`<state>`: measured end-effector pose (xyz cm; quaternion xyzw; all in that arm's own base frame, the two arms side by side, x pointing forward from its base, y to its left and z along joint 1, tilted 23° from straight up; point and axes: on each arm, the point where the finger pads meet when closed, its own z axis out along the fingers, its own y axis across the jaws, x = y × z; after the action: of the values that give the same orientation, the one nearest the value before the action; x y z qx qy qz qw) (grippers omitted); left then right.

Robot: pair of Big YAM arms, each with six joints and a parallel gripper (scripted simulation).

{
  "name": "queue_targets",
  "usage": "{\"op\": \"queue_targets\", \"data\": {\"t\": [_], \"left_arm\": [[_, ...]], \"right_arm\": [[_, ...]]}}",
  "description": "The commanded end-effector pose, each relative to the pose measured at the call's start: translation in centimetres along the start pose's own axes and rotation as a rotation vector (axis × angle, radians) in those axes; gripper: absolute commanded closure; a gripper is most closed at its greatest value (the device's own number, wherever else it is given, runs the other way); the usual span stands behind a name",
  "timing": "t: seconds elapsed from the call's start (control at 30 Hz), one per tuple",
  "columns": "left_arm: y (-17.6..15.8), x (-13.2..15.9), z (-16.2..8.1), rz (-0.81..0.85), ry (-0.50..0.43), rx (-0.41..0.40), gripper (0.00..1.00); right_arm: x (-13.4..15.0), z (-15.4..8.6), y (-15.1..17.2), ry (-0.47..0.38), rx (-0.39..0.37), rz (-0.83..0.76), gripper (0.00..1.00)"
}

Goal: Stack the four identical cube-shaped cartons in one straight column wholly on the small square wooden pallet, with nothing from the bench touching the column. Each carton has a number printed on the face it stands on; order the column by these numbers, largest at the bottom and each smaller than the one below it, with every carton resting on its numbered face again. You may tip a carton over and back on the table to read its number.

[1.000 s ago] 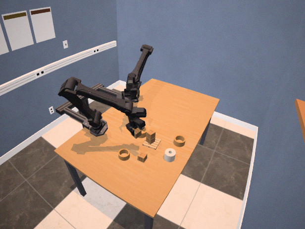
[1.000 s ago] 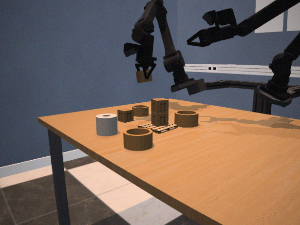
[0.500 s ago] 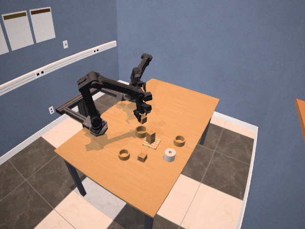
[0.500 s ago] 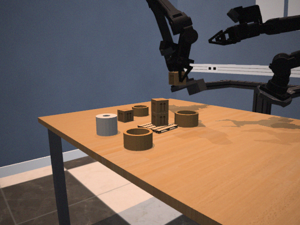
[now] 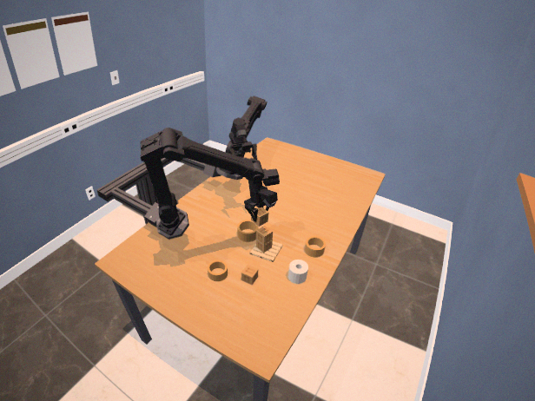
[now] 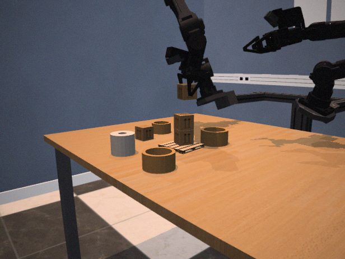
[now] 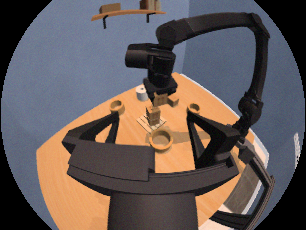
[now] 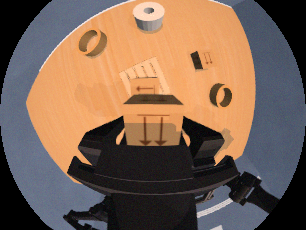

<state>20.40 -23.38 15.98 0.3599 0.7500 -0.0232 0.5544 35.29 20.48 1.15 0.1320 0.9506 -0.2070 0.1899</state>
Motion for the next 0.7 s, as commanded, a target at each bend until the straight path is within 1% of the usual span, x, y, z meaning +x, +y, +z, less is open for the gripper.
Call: {"op": "queue_targets", "data": {"t": [0.0, 0.03, 0.47, 0.5, 0.57, 0.67], "left_arm": [[0.2, -0.4, 0.1, -0.014, -0.003, -0.007, 0.0], [0.2, -0.4, 0.1, -0.014, -0.003, -0.007, 0.0], [0.1, -0.5, 0.0, -0.006, -0.005, -0.002, 0.0], [0.1, -0.5, 0.0, -0.006, -0.005, -0.002, 0.0], [0.1, -0.5, 0.0, -0.006, -0.005, -0.002, 0.0], [0.1, -0.5, 0.0, -0.006, -0.005, -0.002, 0.0]], "right_arm": [[-3.1, -0.3, 2.2, -0.033, -0.04, -0.023, 0.5], [-2.8, -0.6, 2.6, -0.041, -0.047, -0.032, 0.5], [-2.9, -0.6, 2.5, -0.042, -0.047, -0.006, 0.5], [-2.5, -1.1, 3.0, -0.042, -0.046, -0.025, 0.5], [-2.6, -1.5, 3.4, -0.037, -0.038, -0.031, 0.5], [-2.7, -1.6, 3.6, -0.037, -0.039, -0.026, 0.5]]}}
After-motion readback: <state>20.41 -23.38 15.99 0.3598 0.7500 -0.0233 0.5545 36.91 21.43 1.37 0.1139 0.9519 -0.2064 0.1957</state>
